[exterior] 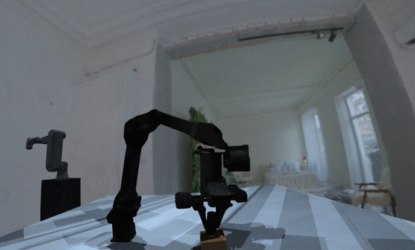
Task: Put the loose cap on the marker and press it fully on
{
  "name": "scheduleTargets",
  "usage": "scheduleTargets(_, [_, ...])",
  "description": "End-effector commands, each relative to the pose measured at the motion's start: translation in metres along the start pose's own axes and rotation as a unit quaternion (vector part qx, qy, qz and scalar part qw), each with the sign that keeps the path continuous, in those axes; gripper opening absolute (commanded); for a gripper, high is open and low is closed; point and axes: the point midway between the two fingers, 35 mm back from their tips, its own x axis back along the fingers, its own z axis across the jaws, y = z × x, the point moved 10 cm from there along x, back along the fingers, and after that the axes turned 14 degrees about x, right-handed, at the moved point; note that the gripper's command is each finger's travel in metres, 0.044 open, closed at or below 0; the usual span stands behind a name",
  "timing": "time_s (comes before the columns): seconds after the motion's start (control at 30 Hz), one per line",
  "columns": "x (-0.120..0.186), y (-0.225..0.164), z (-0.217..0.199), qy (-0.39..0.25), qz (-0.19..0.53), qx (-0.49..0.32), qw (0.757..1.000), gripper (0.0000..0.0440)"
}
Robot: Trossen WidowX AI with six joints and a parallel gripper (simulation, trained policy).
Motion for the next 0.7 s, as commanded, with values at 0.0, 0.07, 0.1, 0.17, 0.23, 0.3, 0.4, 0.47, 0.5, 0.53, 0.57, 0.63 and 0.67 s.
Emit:
scheduleTargets(0.0, [-0.0085, 0.0039, -0.0103, -0.027, -0.002, -0.006, 1.0, 0.0116])
scheduleTargets(0.07, [-0.0085, 0.0039, -0.0103, -0.027, -0.002, -0.006, 1.0, 0.0119])
scheduleTargets(0.1, [-0.0085, 0.0039, -0.0104, -0.027, -0.003, -0.006, 1.0, 0.012])
scheduleTargets(0.17, [-0.0085, 0.004, -0.0105, -0.027, -0.003, -0.005, 1.0, 0.0123])
scheduleTargets(0.23, [-0.0084, 0.004, -0.0106, -0.027, -0.003, -0.005, 1.0, 0.0125])
scheduleTargets(0.3, [-0.0084, 0.0041, -0.0106, -0.027, -0.003, -0.005, 1.0, 0.0128])
scheduleTargets(0.4, [-0.0084, 0.0041, -0.0107, -0.027, -0.003, -0.005, 1.0, 0.0132])
scheduleTargets(0.47, [-0.0084, 0.0041, -0.0107, -0.027, -0.003, -0.004, 1.0, 0.0134])
scheduleTargets(0.5, [-0.0084, 0.0041, -0.0108, -0.027, -0.004, -0.004, 1.0, 0.0136])
scheduleTargets(0.53, [-0.0084, 0.0041, -0.0108, -0.027, -0.004, -0.004, 1.0, 0.0137])
scheduleTargets(0.57, [-0.0084, 0.0041, -0.0108, -0.027, -0.004, -0.004, 1.0, 0.0138])
scheduleTargets(0.63, [-0.0084, 0.0041, -0.0108, -0.027, -0.004, -0.004, 1.0, 0.0141])
scheduleTargets(0.67, [-0.0084, 0.0041, -0.0108, -0.027, -0.004, -0.004, 1.0, 0.0143])
